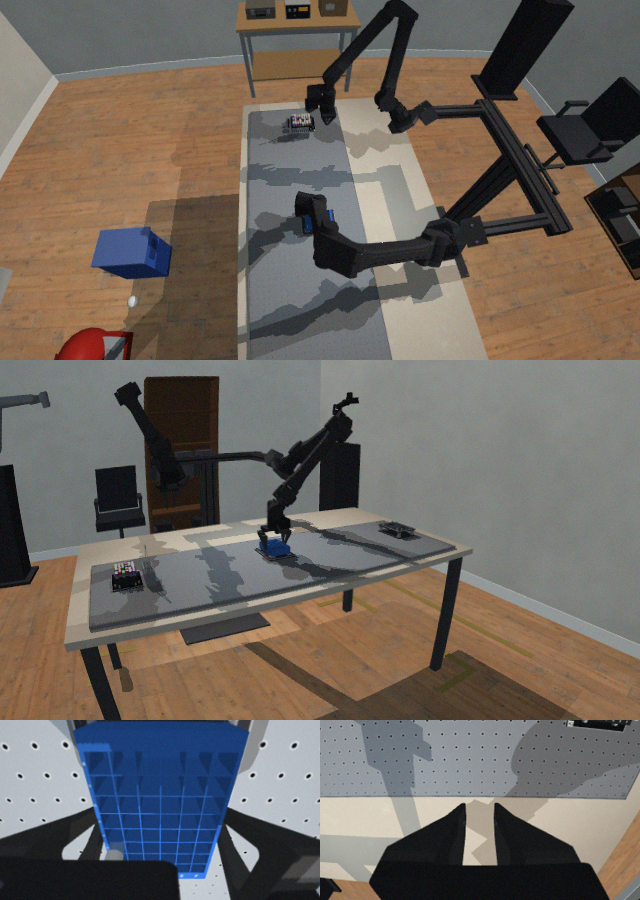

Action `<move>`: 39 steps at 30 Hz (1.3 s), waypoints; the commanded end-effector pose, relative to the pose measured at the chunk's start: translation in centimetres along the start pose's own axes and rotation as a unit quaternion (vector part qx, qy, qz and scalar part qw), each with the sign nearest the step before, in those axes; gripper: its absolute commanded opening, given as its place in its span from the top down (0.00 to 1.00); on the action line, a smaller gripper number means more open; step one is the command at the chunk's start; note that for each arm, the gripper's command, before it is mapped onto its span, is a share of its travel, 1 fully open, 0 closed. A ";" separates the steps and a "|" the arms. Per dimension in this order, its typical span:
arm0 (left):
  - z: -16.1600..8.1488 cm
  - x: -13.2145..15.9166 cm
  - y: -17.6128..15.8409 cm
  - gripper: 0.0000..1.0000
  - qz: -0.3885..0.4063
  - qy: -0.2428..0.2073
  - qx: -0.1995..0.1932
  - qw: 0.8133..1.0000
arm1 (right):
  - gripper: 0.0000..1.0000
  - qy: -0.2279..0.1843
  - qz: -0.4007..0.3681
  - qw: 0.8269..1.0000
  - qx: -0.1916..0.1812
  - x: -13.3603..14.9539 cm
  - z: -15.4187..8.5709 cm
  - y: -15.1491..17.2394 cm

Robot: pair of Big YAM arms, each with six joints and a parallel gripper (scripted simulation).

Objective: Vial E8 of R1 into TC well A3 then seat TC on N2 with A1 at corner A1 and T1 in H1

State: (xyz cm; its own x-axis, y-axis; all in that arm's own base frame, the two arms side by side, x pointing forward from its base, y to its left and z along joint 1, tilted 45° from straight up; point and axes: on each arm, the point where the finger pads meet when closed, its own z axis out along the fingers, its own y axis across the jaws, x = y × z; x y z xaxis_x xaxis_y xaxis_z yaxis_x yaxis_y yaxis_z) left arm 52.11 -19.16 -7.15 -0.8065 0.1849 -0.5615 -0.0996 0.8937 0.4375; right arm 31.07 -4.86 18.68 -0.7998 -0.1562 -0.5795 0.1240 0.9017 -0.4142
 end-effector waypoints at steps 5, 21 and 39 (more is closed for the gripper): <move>-2.5 -0.5 -0.8 1.00 0.001 -0.010 0.009 1.000 | 0.76 -0.009 0.009 1.000 0.001 -1.0 -0.6 -0.3; -3.4 -0.5 -0.8 1.00 0.001 -0.009 0.009 1.000 | 0.76 -0.009 0.009 1.000 0.001 -1.0 -0.6 -0.3; -4.5 -0.7 -0.8 1.00 0.000 -0.011 0.010 1.000 | 0.76 -0.009 0.009 1.000 0.001 -1.0 -0.6 -0.3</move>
State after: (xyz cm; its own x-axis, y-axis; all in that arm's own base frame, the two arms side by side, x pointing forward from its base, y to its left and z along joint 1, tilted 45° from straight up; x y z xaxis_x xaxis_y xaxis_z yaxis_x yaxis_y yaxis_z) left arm 50.71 -20.12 -5.66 -0.8087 0.1869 -0.5577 -0.0969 0.8929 0.4397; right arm 31.07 -4.86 18.68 -0.7998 -0.1562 -0.5795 0.1240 0.9017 -0.4142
